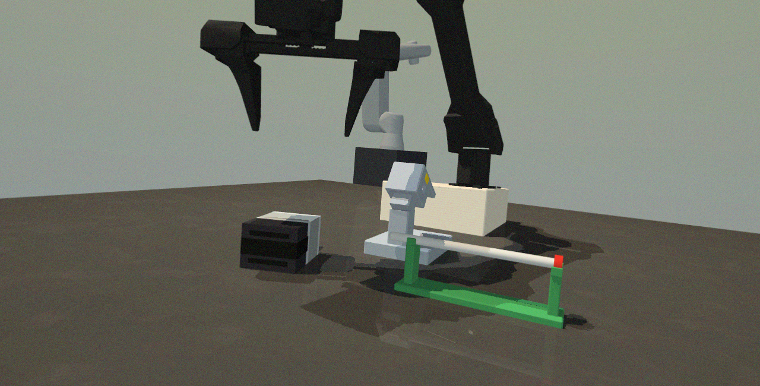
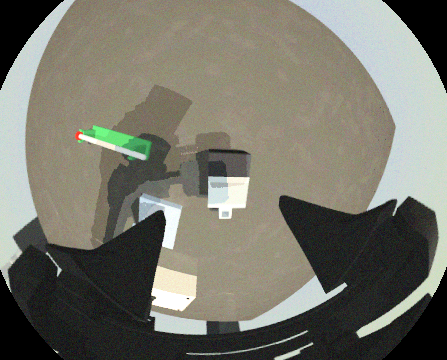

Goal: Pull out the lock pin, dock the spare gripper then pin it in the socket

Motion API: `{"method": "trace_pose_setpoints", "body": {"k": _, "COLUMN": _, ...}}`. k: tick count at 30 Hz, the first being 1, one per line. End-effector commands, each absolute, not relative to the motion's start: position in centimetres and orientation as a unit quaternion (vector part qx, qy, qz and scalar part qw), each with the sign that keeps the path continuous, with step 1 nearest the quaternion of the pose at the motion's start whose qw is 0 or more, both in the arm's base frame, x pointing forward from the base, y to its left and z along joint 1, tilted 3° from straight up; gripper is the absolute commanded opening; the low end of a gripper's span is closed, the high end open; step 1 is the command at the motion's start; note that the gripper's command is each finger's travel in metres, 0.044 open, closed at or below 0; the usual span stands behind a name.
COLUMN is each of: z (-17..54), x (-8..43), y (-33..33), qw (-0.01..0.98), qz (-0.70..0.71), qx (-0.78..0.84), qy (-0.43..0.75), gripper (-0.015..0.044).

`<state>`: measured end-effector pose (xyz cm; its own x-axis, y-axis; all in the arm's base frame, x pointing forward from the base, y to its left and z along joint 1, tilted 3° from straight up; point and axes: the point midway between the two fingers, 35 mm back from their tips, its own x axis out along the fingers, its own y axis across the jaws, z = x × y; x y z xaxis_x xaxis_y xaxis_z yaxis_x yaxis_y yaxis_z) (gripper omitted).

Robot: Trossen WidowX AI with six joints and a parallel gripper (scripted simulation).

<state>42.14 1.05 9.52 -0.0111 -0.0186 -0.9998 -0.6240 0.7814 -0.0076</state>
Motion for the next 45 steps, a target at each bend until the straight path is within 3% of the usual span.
{"method": "trace_pose_setpoints", "body": {"k": 1, "z": 9.1, "x": 42.4, "y": -0.8, "qw": 0.676, "qz": 0.176, "qx": -0.198, "qy": 0.688, "gripper": 0.0440}}
{"method": "trace_pose_setpoints", "body": {"k": 45, "z": -1.2, "x": 41.9, "y": -1.3, "qw": 0.675, "qz": 0.176, "qx": -0.198, "qy": 0.688, "gripper": 0.0440}}
